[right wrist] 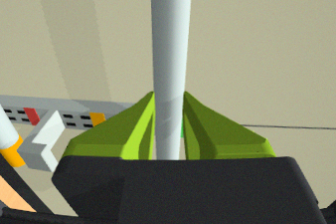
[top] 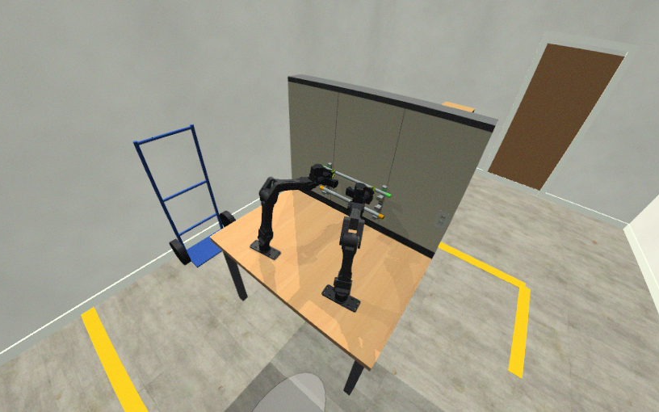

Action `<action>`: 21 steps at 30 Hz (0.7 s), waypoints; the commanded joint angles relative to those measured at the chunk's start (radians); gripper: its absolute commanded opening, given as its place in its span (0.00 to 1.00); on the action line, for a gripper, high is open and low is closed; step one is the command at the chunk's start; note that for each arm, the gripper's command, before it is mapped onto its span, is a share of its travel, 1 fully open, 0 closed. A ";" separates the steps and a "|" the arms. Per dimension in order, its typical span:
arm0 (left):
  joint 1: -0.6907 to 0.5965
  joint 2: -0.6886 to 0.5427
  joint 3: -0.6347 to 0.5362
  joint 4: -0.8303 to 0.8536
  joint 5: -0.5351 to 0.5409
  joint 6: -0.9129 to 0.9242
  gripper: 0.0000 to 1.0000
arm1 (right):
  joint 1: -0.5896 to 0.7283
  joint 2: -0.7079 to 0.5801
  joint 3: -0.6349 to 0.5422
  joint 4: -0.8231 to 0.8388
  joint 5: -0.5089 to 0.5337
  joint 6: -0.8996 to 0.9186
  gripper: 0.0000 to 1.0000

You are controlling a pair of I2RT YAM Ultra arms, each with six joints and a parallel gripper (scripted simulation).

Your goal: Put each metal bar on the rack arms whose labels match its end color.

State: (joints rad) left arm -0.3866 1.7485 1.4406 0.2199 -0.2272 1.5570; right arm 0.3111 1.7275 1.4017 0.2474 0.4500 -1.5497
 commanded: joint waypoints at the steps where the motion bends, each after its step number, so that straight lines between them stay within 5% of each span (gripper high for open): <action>1: 0.009 -0.005 0.057 0.027 0.009 0.013 0.00 | -0.009 0.008 0.060 0.027 -0.011 -0.023 0.00; 21: 0.011 0.028 -0.068 0.181 0.011 0.011 0.00 | -0.013 0.038 -0.042 0.152 -0.015 -0.020 0.00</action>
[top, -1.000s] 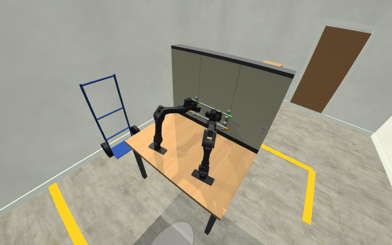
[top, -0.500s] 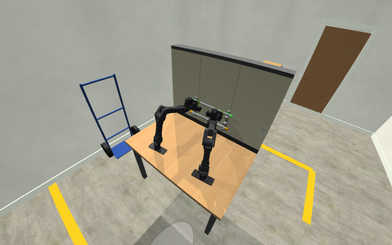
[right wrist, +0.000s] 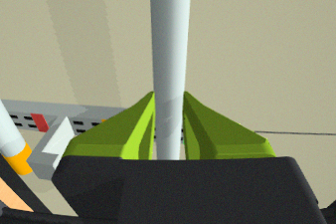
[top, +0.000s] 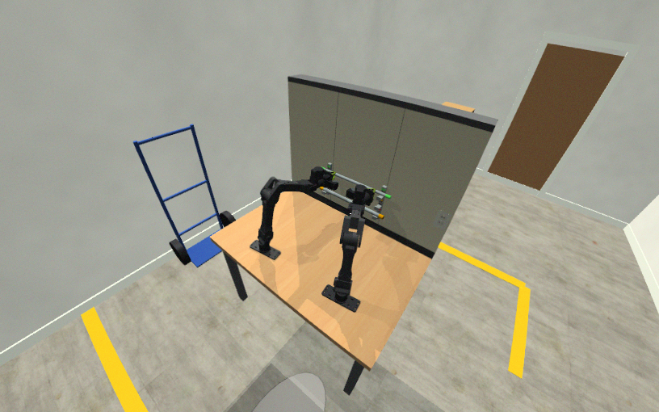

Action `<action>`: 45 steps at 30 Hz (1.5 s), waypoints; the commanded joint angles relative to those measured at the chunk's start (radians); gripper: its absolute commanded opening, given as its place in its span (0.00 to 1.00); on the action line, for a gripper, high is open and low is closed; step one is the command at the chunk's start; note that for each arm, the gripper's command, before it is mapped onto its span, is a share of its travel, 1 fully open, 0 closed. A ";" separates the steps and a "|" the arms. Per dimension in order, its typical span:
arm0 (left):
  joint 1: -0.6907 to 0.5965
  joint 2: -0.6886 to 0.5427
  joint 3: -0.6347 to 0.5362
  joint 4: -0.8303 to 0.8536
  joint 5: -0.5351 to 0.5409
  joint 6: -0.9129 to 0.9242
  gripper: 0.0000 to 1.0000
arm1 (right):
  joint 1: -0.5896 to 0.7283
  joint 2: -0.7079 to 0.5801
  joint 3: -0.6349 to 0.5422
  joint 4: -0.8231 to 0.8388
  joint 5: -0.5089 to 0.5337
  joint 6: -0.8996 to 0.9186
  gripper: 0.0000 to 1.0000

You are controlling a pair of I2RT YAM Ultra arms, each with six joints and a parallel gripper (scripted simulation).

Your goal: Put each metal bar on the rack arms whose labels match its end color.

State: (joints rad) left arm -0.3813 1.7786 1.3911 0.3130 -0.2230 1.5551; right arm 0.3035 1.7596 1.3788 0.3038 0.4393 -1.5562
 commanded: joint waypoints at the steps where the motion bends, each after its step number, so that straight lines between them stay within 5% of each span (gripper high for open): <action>1: 0.006 0.000 -0.029 0.099 0.007 0.013 0.00 | -0.006 0.007 -0.027 0.106 -0.004 -0.014 0.00; 37: 0.006 0.014 -0.075 0.163 0.007 0.014 0.00 | -0.006 0.021 -0.074 0.170 -0.005 -0.015 0.00; 45: 0.006 0.014 -0.075 0.163 0.008 0.015 0.11 | -0.006 0.022 -0.075 0.171 -0.005 -0.014 0.12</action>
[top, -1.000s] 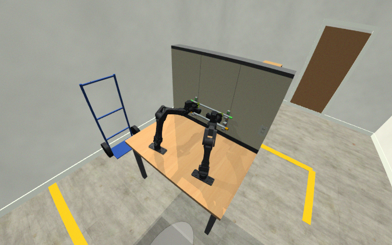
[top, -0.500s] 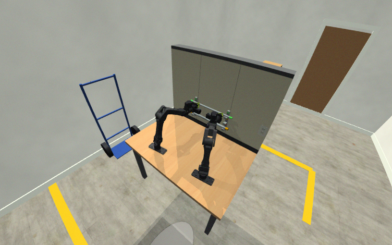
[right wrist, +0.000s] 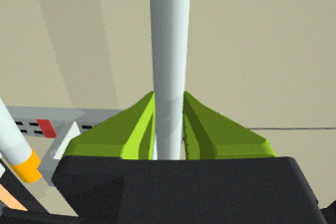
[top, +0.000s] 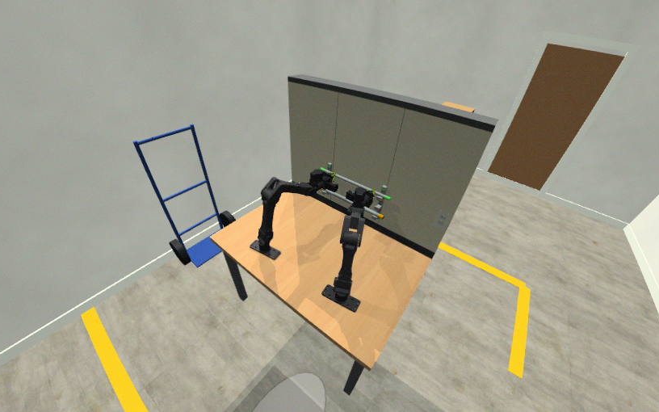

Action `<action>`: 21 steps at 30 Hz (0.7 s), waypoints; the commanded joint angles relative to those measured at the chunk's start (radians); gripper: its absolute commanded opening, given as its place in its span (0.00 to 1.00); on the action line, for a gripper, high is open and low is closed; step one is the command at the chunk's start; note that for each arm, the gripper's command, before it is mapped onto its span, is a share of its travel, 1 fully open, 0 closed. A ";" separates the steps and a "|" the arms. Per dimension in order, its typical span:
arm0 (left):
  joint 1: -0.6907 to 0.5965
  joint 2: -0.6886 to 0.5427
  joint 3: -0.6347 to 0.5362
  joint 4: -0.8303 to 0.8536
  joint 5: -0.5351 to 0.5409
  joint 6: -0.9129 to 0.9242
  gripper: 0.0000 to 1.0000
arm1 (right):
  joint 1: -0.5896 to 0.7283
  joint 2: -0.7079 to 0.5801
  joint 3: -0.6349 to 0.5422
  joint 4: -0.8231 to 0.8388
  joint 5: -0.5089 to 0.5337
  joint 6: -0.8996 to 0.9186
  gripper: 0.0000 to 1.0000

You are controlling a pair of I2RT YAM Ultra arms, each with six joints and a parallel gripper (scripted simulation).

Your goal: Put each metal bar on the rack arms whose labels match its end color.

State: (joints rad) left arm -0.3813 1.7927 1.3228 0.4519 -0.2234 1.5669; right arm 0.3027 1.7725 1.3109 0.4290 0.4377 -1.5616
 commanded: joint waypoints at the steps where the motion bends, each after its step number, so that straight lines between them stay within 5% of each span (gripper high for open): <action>1: 0.006 0.000 -0.007 0.024 0.008 0.003 0.12 | -0.005 0.009 -0.007 0.045 -0.004 -0.009 0.14; 21: 0.006 0.000 -0.007 0.025 0.008 0.003 0.38 | -0.005 0.009 -0.008 0.047 -0.004 -0.009 0.39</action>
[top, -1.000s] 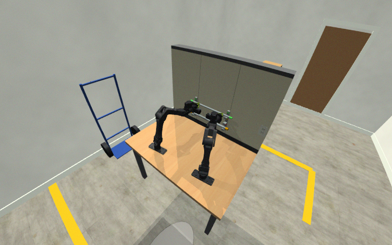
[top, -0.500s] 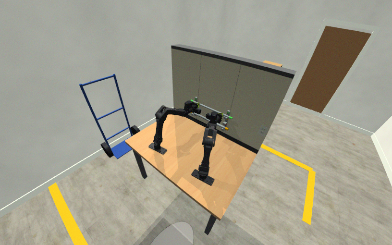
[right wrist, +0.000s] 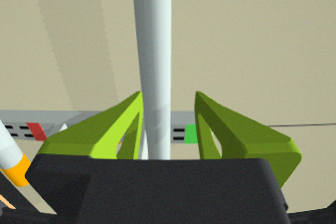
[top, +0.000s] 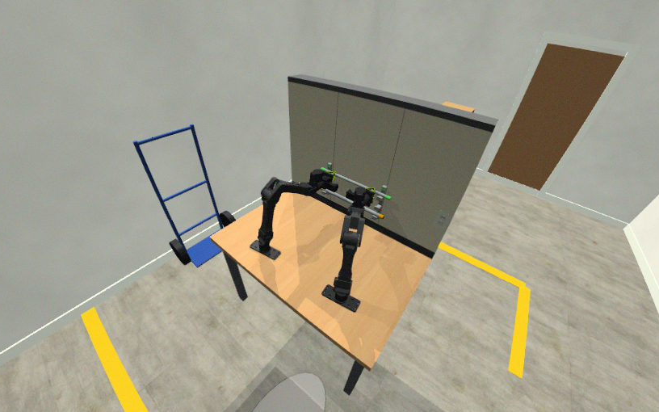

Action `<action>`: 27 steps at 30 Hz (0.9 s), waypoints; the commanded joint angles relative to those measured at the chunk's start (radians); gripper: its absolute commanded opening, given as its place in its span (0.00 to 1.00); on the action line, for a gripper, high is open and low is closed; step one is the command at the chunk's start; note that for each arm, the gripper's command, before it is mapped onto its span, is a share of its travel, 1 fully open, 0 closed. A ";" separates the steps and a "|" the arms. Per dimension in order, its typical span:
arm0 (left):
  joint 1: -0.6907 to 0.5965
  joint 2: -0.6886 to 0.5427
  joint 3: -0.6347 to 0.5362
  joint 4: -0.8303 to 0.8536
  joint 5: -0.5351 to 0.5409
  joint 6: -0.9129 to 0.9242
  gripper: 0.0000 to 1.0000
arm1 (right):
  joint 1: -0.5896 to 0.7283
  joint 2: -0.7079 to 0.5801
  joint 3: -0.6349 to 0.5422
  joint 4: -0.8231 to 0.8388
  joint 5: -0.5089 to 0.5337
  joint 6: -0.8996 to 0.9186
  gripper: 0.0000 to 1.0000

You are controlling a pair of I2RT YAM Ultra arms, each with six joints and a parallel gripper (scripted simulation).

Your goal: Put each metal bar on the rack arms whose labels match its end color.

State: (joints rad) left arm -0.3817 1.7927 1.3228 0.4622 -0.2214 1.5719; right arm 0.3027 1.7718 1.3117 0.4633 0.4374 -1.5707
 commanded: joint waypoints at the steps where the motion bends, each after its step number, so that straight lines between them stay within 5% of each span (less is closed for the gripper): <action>1: 0.006 0.000 -0.007 0.014 0.006 -0.002 0.39 | -0.005 0.009 -0.009 0.013 -0.004 0.000 0.40; 20: 0.006 0.000 -0.007 0.014 0.006 -0.002 0.64 | -0.005 0.009 -0.009 0.015 -0.004 0.000 0.65; 27: 0.003 -0.021 -0.032 0.019 0.003 -0.002 0.64 | 0.001 -0.009 -0.030 0.018 0.002 0.000 0.65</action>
State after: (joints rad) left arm -0.3817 1.7924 1.3136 0.4706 -0.2211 1.5723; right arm 0.3027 1.7718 1.3113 0.4767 0.4374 -1.5711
